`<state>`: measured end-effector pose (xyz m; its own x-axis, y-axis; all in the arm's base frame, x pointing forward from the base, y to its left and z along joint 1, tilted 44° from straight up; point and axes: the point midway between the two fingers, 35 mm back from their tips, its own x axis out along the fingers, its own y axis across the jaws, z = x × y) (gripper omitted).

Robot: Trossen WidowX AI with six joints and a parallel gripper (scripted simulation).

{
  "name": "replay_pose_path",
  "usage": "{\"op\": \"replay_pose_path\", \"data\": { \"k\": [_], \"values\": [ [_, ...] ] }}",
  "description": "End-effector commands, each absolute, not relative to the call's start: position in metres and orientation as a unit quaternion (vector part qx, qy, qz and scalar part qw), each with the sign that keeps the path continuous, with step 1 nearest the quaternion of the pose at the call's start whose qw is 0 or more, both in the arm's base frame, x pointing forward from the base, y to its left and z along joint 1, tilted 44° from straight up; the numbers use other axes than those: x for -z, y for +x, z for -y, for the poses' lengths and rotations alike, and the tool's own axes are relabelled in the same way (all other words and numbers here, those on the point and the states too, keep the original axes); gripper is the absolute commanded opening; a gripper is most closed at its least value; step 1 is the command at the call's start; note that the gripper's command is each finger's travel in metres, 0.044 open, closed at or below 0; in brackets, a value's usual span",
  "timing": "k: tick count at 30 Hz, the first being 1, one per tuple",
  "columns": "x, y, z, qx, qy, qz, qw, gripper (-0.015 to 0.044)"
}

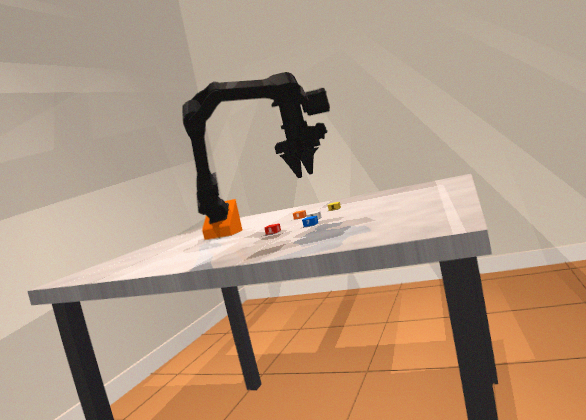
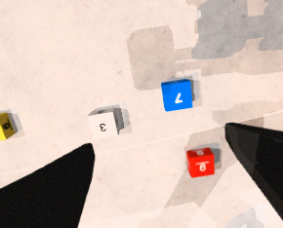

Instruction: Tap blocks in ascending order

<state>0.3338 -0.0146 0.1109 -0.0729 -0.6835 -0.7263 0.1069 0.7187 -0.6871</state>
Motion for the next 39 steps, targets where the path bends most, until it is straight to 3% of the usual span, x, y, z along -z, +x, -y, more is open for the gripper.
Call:
{"op": "replay_pose_path", "data": {
  "k": [1,21,28,34,39],
  "values": [
    [-0.129,0.318,0.035,0.305,-0.226,-0.665,0.643,0.0400],
    [-0.129,0.318,0.035,0.305,-0.226,-0.665,0.643,0.0400],
    [-0.063,0.306,-0.034,0.303,-0.225,-0.666,0.644,0.0400],
    [-0.061,0.305,-0.036,0.304,-0.225,-0.666,0.643,0.0400],
    [-0.020,0.303,0.003,0.303,-0.225,-0.665,0.644,0.0269]
  ]
}}
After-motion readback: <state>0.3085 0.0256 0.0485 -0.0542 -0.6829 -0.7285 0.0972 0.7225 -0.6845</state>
